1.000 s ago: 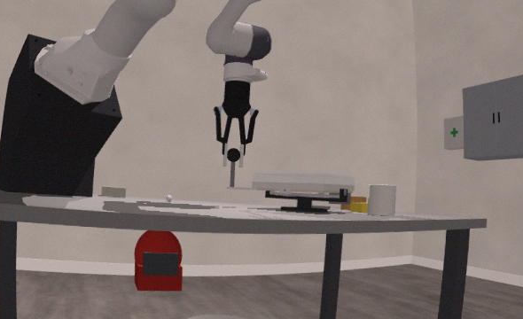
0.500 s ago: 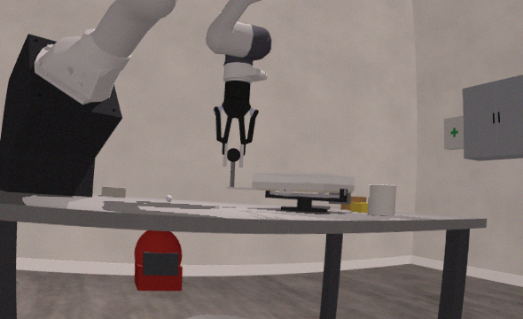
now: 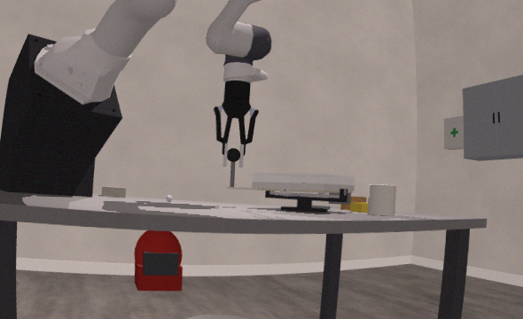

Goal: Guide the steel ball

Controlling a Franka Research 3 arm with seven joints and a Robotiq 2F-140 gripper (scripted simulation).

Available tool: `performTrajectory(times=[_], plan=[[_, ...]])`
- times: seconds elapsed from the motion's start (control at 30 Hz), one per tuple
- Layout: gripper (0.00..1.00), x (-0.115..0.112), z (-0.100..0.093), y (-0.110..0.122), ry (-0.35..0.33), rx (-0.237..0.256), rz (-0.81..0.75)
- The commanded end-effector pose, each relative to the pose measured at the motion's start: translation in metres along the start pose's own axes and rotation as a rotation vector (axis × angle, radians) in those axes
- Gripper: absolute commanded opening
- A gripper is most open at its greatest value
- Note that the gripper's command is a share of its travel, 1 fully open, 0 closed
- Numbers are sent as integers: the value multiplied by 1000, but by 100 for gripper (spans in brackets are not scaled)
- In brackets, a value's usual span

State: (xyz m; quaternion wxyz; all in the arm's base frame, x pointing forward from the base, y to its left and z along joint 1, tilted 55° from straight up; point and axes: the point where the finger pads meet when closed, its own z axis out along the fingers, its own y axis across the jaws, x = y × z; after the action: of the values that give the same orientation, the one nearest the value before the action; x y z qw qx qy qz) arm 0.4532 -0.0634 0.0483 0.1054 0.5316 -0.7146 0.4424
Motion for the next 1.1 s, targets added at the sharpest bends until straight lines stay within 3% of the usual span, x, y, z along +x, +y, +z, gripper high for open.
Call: performTrajectory(times=[0.0,1.07], plan=[[0,5,4,2,21,-14,8],[0,6,0,0,21,-14,8]])
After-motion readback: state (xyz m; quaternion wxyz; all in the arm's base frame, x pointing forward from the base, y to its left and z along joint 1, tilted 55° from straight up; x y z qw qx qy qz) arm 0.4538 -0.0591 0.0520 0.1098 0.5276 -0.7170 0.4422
